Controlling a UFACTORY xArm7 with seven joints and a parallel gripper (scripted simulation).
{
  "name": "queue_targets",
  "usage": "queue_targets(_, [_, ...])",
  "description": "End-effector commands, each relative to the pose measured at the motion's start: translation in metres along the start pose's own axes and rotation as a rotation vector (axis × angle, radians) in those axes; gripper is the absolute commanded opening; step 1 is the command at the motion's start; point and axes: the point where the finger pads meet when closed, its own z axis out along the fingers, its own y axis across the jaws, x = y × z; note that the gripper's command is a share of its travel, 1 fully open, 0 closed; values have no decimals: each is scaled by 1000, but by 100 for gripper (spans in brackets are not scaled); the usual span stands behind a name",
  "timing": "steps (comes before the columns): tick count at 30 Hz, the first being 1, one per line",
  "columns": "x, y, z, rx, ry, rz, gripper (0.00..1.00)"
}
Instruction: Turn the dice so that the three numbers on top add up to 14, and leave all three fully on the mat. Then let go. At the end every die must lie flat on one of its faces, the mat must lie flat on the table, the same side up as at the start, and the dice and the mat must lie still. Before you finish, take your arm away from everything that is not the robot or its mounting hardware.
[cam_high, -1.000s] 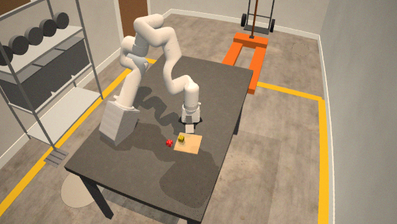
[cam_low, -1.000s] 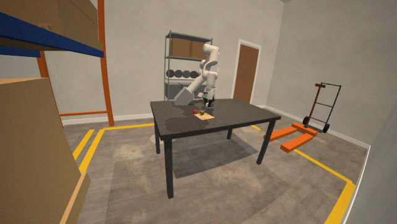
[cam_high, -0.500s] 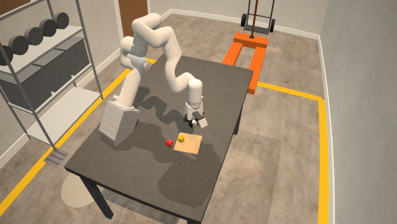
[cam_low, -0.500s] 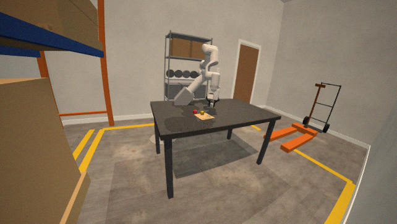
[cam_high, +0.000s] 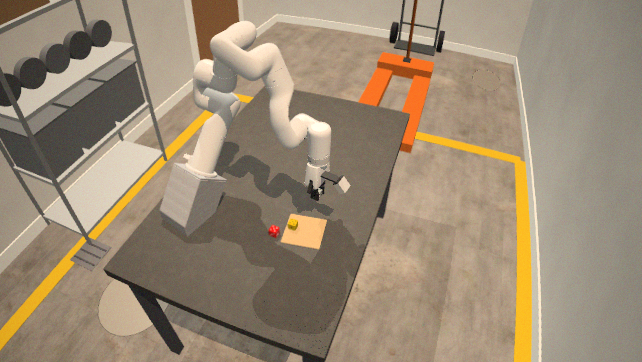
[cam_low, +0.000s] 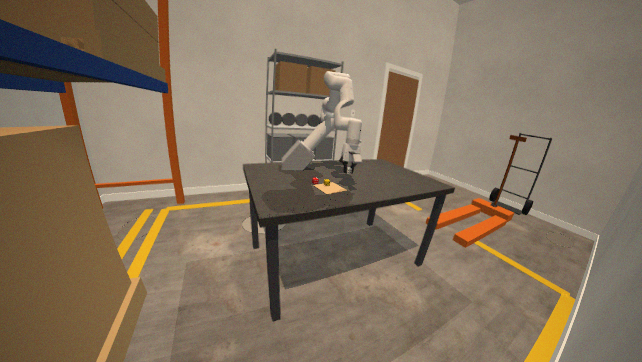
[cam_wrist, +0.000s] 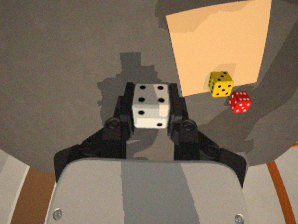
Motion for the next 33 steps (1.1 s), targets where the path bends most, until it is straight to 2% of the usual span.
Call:
queue_targets(1, [-2, -14, 0, 6, 6, -174, 27])
queue_targets(11, [-7, -36, 3, 13, 10, -439, 27])
queue_targets(23, [-8, -39, 3, 15, 14, -470, 27])
queue_targets(26, [-8, -40, 3, 22, 34, -471, 27])
queue_targets(30, [-7, -40, 3, 40, 106, -470, 27])
queue_targets(32, [-7, -40, 3, 40, 106, -470, 27])
queue_targets(33, [-7, -39, 3, 43, 132, -469, 27])
